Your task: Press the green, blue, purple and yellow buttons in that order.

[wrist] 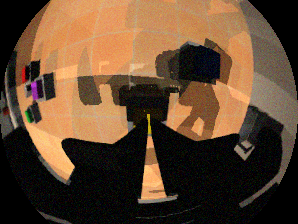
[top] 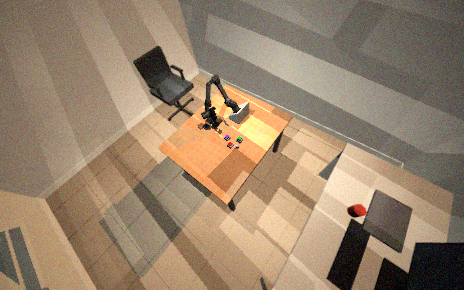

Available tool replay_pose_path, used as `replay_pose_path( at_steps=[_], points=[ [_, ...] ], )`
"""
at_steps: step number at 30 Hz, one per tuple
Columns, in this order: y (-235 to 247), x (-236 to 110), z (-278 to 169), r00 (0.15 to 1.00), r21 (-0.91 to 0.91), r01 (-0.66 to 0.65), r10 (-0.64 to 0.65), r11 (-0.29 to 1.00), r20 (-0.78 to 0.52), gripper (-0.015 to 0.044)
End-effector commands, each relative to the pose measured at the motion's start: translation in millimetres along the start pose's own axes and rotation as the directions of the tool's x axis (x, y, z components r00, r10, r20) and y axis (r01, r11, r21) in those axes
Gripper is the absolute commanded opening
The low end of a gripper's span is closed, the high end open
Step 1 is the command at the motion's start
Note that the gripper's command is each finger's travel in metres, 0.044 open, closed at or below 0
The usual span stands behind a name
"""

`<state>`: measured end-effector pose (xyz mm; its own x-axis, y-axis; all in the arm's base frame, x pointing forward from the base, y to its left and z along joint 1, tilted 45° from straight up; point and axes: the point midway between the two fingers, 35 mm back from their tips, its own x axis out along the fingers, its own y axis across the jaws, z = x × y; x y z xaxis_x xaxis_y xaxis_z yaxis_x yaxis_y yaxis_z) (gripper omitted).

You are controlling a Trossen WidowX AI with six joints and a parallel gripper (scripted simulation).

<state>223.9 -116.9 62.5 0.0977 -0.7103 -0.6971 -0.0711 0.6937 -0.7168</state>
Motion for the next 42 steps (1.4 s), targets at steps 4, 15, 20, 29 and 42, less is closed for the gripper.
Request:
replay_pose_path(
  at_steps=[4,15,20,29,42],
  points=[
    [1.5,-31.7,0.2,1.000,-0.008,-0.007,0.006,1.000,-0.003,0.0020],
    [33.4,-44.6,27.2,0.999,-0.034,-0.051,0.051,0.998,0.018,0.0178],
    [99.3,-65.3,59.5,0.994,-0.078,-0.105,0.108,0.991,0.029,0.0309],
    [220.3,-96.2,75.8,0.994,-0.057,-0.113,0.113,0.992,0.007,0.0400],
    [346.1,-104.1,32.8,0.999,-0.004,-0.032,0.032,0.999,0.001,0.0400]
  ],
)
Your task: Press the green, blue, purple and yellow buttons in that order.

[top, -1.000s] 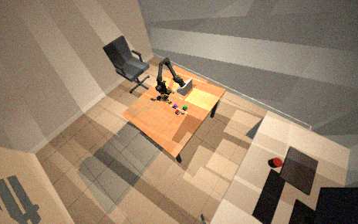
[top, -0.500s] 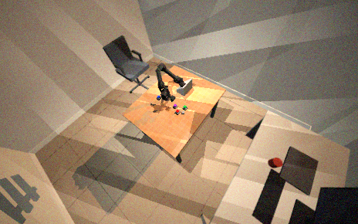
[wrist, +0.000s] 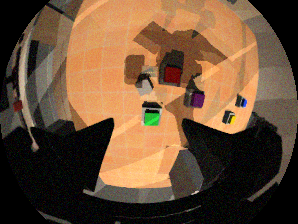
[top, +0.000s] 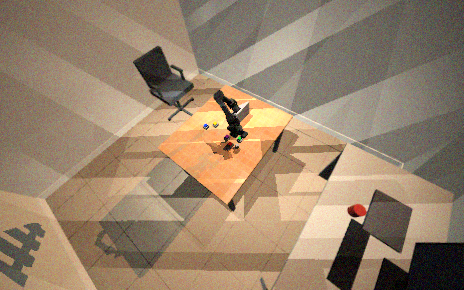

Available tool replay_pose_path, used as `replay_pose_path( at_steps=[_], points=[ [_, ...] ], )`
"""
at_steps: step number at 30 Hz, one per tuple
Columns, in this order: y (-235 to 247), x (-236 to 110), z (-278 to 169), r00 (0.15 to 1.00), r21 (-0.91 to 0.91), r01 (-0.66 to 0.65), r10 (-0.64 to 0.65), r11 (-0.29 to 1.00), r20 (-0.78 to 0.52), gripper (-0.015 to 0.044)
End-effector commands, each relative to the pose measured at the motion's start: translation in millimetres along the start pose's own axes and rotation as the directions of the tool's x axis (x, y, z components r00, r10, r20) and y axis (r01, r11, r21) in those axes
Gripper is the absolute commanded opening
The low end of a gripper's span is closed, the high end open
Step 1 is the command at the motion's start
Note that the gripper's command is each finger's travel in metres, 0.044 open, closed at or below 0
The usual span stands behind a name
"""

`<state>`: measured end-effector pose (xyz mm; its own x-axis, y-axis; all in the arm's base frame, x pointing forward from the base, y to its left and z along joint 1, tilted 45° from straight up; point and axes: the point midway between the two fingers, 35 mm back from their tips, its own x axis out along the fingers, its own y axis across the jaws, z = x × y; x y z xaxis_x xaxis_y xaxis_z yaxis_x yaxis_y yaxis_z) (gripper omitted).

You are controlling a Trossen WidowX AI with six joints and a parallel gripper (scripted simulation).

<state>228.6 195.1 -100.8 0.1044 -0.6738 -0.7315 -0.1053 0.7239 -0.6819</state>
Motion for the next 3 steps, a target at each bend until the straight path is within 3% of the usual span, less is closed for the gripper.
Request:
replay_pose_path(
  at_steps=[1,3],
  points=[
    [12.9,3.8,-6.0,1.000,0.025,0.017,-0.017,1.000,-0.010,0.0400],
    [12.9,3.8,-6.0,1.000,0.025,0.017,-0.017,1.000,-0.010,0.0400]
  ],
)
